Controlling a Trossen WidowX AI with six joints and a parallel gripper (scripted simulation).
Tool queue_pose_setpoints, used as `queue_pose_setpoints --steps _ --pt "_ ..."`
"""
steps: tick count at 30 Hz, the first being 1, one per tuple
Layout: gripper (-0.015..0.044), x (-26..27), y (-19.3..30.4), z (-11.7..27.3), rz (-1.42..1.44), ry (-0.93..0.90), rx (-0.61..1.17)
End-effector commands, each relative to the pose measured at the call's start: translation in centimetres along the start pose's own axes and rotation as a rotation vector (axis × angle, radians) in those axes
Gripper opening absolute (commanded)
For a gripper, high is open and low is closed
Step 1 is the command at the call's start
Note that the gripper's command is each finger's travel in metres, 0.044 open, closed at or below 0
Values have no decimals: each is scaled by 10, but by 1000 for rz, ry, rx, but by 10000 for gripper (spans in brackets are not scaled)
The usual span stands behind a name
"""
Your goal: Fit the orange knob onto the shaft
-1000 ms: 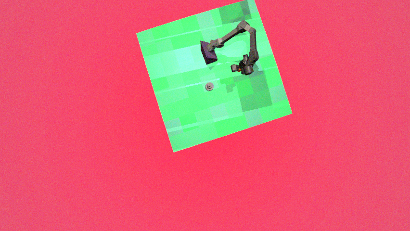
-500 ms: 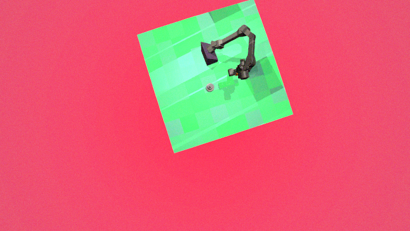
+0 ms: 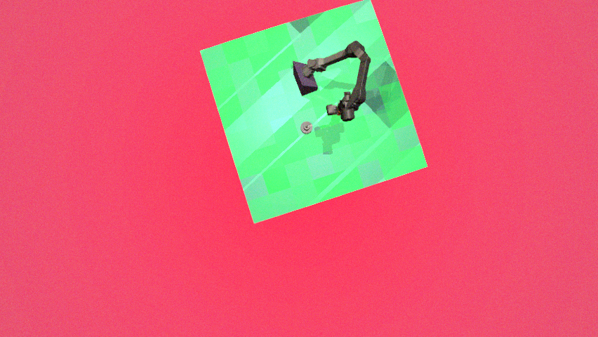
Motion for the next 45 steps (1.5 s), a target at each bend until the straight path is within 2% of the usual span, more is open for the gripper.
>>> queue_pose_setpoints --steps 1,45 --pt "0 -15 -7 0 -1 7 -8" --pt "0 -154 -34 -23 19 21 -4"
Point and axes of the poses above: the point midway between the two fingers, 35 mm back from their tips, its own z axis back along the fingers, its own x axis across the jaws, y = z × x, the point moved 1 cm from there along z, back along the fingers
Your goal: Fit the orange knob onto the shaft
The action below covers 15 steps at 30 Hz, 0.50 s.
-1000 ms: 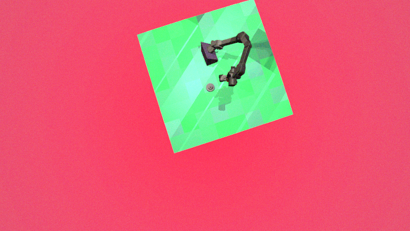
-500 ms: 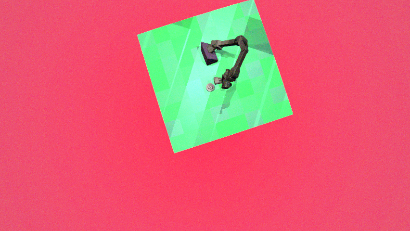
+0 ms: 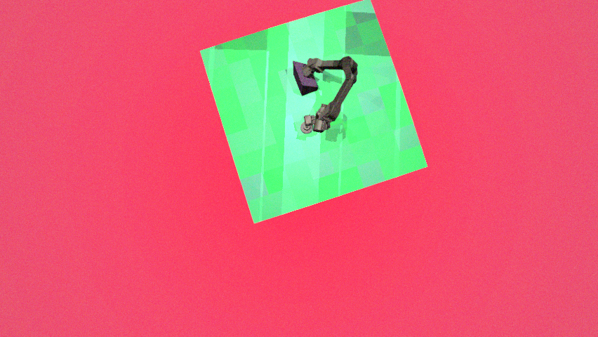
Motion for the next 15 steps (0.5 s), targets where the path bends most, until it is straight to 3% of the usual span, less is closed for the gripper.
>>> queue_pose_setpoints --steps 1,15 --pt "0 -18 -3 0 18 5 -11" --pt "0 -62 -2 -14 59 -6 -12"
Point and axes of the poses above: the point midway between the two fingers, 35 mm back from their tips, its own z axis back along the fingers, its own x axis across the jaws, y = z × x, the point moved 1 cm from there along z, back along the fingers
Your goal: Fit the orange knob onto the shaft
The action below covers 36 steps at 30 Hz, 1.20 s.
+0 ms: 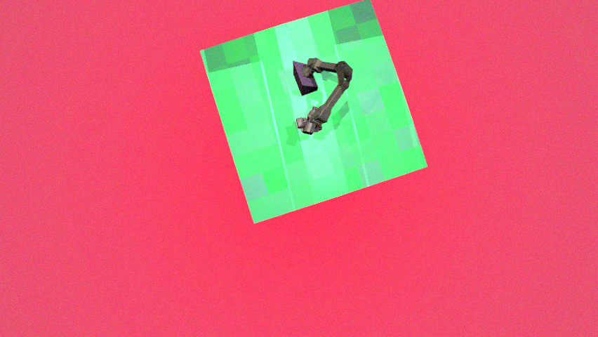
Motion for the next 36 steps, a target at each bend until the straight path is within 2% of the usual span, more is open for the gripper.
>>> queue_pose_setpoints --steps 1,10,19,36 --pt "0 -18 0 -1 20 5 -12" --pt "0 -25 0 -5 28 2 -12" --pt "0 -25 0 -29 28 1 -12" --pt "0 -26 -4 -23 34 1 -12"
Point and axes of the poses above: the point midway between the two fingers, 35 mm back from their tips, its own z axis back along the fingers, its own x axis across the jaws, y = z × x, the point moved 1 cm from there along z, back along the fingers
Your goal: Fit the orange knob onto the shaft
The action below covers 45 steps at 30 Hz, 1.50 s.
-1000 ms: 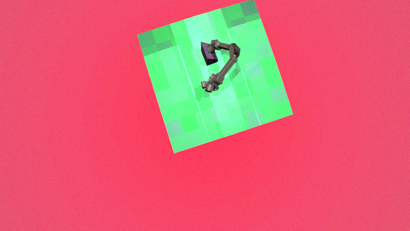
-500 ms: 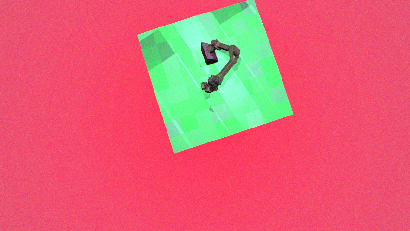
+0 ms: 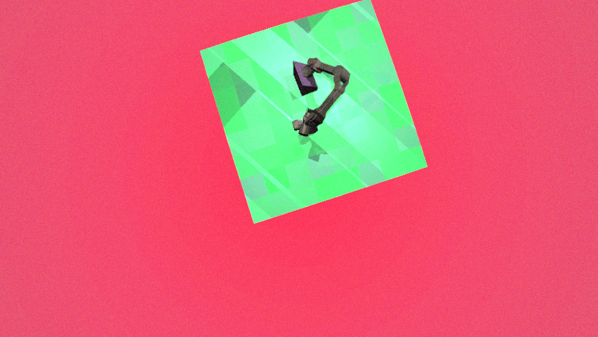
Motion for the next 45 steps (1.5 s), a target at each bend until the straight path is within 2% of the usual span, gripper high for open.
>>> queue_pose_setpoints --steps 1,23,30,45 --pt "0 0 -4 4 4 -1 -11" --pt "0 0 -1 3 4 -1 -11" --pt "0 0 2 4 203 0 -11" --pt "0 -2 0 0 214 0 -11"
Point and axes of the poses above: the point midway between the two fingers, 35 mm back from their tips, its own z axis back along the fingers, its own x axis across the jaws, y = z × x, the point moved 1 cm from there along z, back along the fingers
